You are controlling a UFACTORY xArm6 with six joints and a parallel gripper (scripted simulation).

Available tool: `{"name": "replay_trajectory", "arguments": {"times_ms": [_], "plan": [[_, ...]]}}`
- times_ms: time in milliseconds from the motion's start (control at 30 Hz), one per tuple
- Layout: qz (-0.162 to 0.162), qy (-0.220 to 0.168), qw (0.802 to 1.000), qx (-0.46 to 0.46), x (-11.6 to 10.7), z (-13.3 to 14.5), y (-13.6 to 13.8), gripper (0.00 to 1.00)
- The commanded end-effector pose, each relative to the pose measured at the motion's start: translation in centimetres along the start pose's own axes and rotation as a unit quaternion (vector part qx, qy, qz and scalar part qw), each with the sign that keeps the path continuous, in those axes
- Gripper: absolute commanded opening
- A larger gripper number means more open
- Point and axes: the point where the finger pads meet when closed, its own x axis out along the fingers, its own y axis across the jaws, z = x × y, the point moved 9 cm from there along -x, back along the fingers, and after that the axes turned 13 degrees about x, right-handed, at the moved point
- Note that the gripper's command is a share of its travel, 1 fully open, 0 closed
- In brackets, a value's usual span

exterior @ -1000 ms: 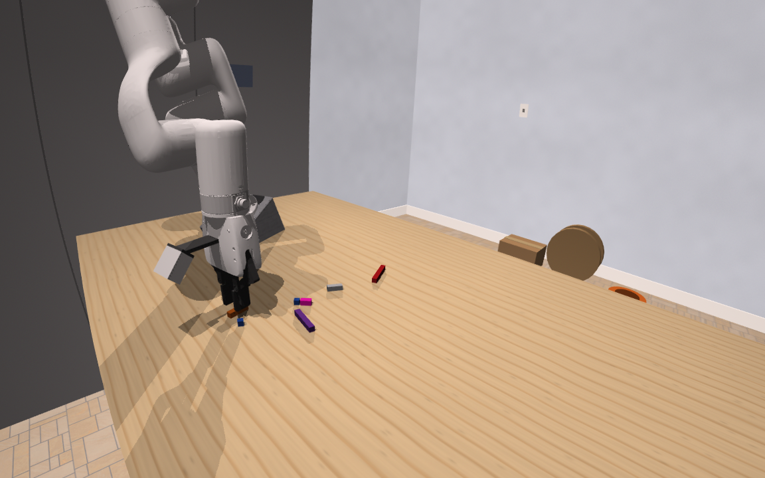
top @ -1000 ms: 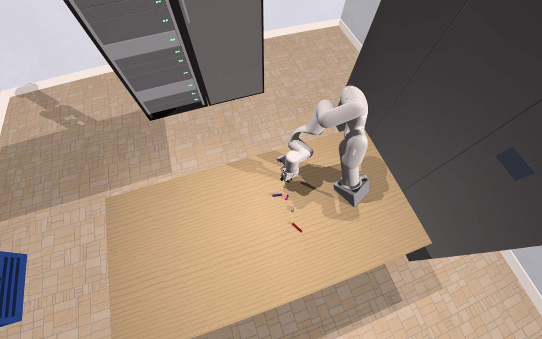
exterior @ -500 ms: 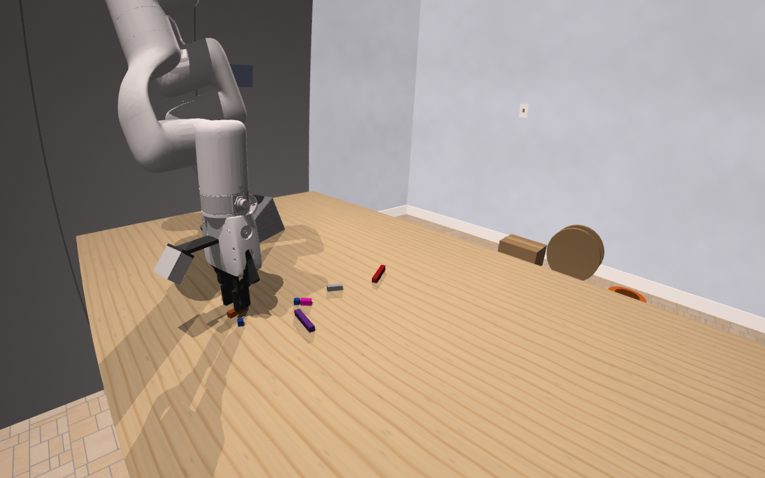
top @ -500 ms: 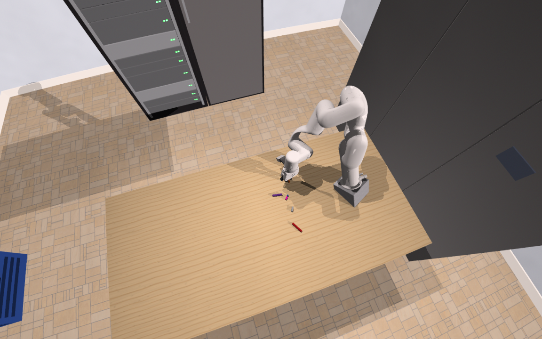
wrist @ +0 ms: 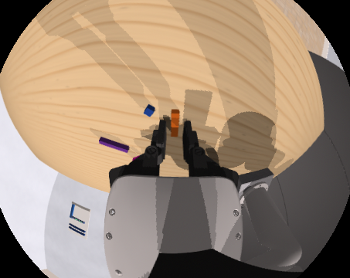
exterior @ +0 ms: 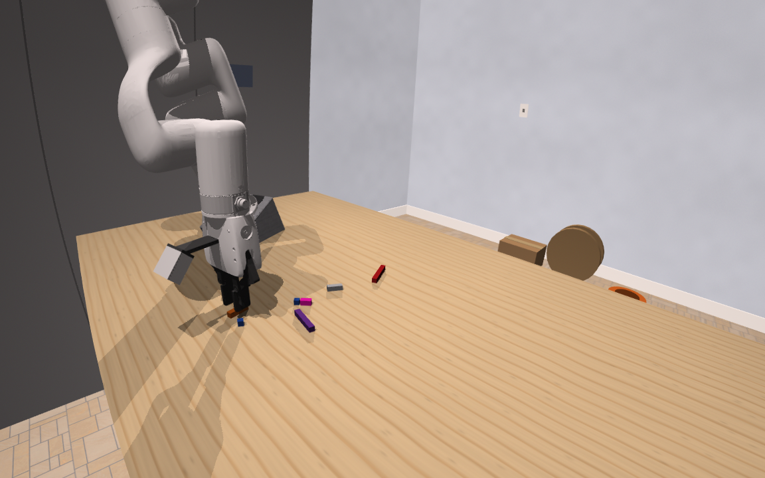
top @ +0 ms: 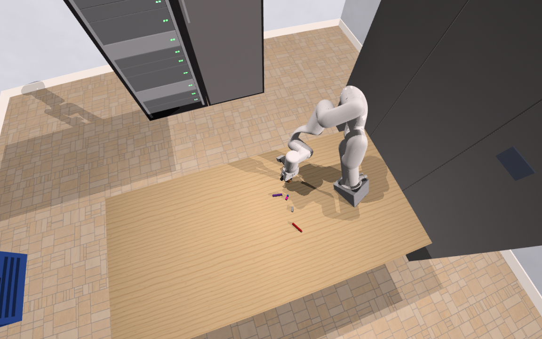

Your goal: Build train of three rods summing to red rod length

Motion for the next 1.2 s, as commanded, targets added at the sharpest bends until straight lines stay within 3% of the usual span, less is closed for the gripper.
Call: {"name": "replay_trajectory", "arguments": {"times_ms": [0, 1167], "plan": [[-0.001, 0.0, 1.0, 0.0, -0.07, -0.04, -0.09, 0.24], [-0.001, 0.0, 1.0, 0.0, 0.48, -0.04, -0.09, 0.24]]}}
